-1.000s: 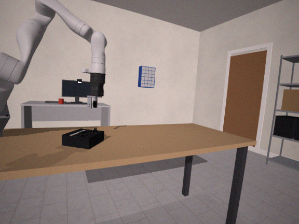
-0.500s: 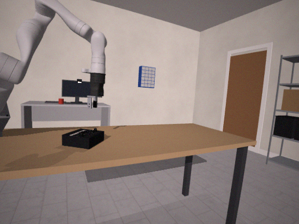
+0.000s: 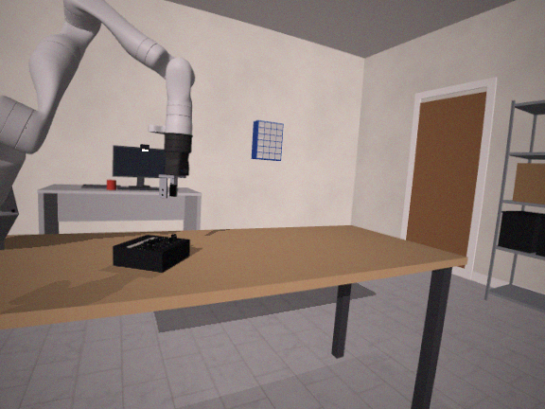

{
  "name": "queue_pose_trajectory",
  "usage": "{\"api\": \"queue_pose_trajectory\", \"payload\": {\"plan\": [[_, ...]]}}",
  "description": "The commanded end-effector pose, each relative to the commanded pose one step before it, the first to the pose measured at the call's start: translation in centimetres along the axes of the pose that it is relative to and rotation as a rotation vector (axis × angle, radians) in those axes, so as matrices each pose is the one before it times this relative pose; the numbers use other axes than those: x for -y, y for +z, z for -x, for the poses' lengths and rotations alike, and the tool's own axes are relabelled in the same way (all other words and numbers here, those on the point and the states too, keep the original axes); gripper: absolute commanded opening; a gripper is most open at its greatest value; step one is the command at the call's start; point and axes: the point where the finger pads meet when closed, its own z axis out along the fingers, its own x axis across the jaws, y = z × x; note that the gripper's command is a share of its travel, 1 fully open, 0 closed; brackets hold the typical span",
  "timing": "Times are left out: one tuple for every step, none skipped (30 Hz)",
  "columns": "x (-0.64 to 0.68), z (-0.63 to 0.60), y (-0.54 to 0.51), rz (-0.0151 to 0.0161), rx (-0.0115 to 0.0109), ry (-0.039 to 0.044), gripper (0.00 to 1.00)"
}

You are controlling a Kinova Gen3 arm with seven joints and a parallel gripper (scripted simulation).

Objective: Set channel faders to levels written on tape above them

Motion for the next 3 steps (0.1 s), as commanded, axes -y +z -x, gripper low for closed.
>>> {"api": "queue_pose_trajectory", "payload": {"plan": [[-0.017, -0.034, -0.05, 0.00072, -0.0013, -0.00032, 1.0], [0.0, 0.0, 0.0, 0.0, 0.0, 0.0, 1.0], [0.0, 0.0, 0.0, 0.0, 0.0, 0.0, 1.0]]}}
